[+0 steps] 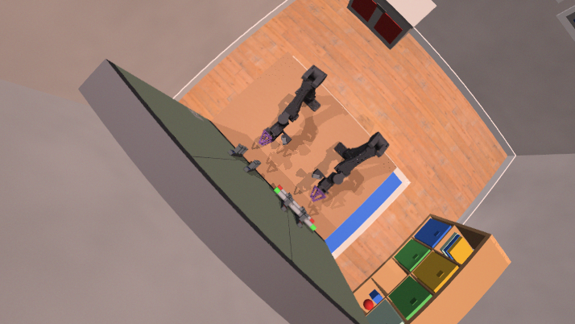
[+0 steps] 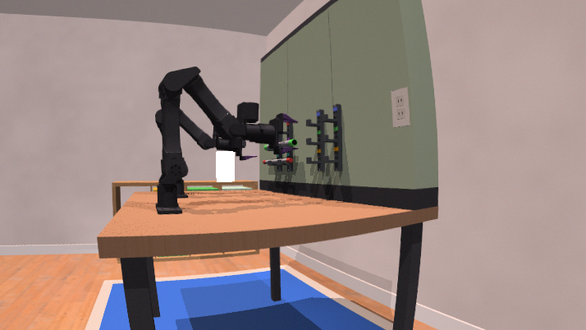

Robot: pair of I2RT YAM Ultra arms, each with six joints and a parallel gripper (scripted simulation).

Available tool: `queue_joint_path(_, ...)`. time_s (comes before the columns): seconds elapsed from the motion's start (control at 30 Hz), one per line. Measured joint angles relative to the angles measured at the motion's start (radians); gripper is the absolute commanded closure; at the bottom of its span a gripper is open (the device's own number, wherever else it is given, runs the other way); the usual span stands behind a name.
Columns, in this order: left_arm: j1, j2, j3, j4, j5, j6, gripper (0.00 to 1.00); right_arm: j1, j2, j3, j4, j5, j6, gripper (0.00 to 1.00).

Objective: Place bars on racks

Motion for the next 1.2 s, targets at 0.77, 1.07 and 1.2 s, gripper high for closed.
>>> queue_joint_path(0.77,0.133,0.037,0.050,-0.001,0.133,0.000,0.00,0.000,0.000,0.000,0.000,0.000,0.000,0.00)
queue_joint_path(1.07,0.175,0.059,0.063,-0.001,0.178,0.000,0.00,0.000,0.000,0.000,0.000,0.000,0.000,0.00)
queue_joint_path(1.2,0.198,0.072,0.071,-0.001,0.200,0.000,0.00,0.000,0.000,0.000,0.000,0.000,0.000,0.00)
